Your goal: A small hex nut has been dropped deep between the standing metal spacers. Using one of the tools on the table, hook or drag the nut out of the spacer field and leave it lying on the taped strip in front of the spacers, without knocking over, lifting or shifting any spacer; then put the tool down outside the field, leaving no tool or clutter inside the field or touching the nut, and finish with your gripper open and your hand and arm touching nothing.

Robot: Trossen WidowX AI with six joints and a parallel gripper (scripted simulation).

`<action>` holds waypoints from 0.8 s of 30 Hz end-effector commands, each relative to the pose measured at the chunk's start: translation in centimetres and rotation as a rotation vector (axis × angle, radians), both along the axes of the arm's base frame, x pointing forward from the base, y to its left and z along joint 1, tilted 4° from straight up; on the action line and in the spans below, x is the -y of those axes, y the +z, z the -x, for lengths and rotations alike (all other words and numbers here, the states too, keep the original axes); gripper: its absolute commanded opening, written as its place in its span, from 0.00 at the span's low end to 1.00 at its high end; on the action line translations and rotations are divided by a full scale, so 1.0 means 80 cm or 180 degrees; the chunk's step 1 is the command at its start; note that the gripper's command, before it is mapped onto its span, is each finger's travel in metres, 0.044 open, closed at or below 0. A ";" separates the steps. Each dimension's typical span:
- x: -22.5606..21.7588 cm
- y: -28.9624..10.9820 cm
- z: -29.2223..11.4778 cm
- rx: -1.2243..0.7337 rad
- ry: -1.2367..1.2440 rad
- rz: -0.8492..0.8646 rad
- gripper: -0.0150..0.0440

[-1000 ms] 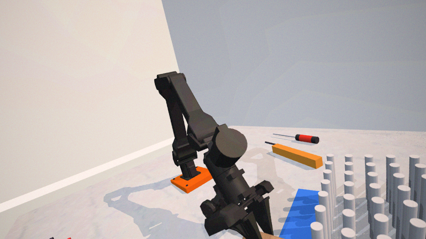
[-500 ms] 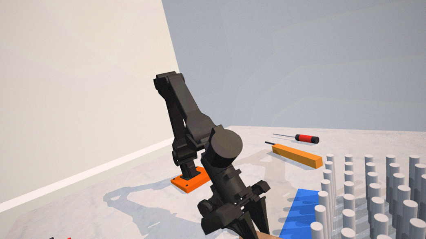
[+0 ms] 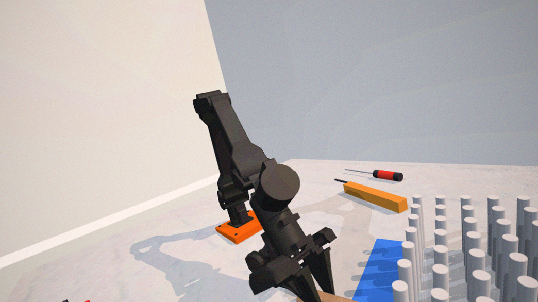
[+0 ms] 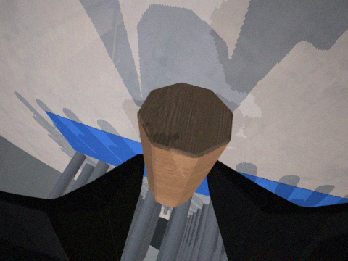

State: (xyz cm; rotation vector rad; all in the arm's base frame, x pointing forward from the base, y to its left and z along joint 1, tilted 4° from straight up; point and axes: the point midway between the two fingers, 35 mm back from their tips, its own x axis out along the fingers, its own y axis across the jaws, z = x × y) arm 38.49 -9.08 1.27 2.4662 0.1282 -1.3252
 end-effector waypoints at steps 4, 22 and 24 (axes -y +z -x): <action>0.002 0.002 0.009 -0.0004 0.0000 0.0010 0.25; 0.006 0.002 0.024 -0.0016 -0.0002 0.0009 0.25; 0.007 0.002 0.026 -0.0017 -0.0002 0.0009 0.25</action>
